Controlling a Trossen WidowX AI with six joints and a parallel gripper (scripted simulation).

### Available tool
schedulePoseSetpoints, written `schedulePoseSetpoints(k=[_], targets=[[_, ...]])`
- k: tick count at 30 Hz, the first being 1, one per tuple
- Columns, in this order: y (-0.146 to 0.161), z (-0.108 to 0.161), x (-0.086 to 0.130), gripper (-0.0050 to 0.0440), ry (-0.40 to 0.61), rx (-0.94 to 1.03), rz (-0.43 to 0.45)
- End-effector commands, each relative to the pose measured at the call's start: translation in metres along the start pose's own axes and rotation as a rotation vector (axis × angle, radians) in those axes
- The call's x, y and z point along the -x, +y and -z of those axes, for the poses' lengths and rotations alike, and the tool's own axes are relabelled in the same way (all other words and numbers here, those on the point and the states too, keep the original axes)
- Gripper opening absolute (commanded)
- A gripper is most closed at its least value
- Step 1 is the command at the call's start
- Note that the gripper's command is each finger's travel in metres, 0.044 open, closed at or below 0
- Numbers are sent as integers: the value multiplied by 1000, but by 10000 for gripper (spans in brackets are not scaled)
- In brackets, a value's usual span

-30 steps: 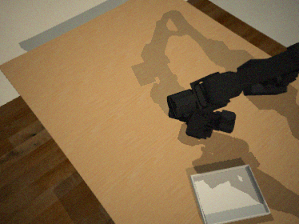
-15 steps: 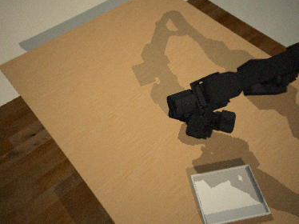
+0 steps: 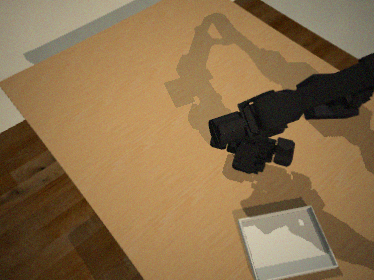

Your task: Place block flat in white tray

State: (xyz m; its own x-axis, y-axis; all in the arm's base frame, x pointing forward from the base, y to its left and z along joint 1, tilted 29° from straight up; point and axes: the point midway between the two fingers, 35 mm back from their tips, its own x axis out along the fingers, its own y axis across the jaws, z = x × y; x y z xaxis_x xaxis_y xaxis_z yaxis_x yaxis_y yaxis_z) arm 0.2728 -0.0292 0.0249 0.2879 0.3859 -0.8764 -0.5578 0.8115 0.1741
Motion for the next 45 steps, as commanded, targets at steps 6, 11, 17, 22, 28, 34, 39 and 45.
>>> schedulePoseSetpoints(k=[6, 11, 17, 22, 28, 34, 39, 45], targets=[[-2, -3, 3, 0, -7, 5, 13], [-2, -3, 3, 0, -7, 5, 13], [-2, -3, 3, 0, -7, 5, 13], [-2, -3, 3, 0, -7, 5, 13], [-2, -3, 3, 0, -7, 5, 13], [-2, -3, 5, 0, -7, 5, 13], [-2, -3, 14, 0, -7, 5, 13], [-1, -3, 32, 0, -7, 5, 13]])
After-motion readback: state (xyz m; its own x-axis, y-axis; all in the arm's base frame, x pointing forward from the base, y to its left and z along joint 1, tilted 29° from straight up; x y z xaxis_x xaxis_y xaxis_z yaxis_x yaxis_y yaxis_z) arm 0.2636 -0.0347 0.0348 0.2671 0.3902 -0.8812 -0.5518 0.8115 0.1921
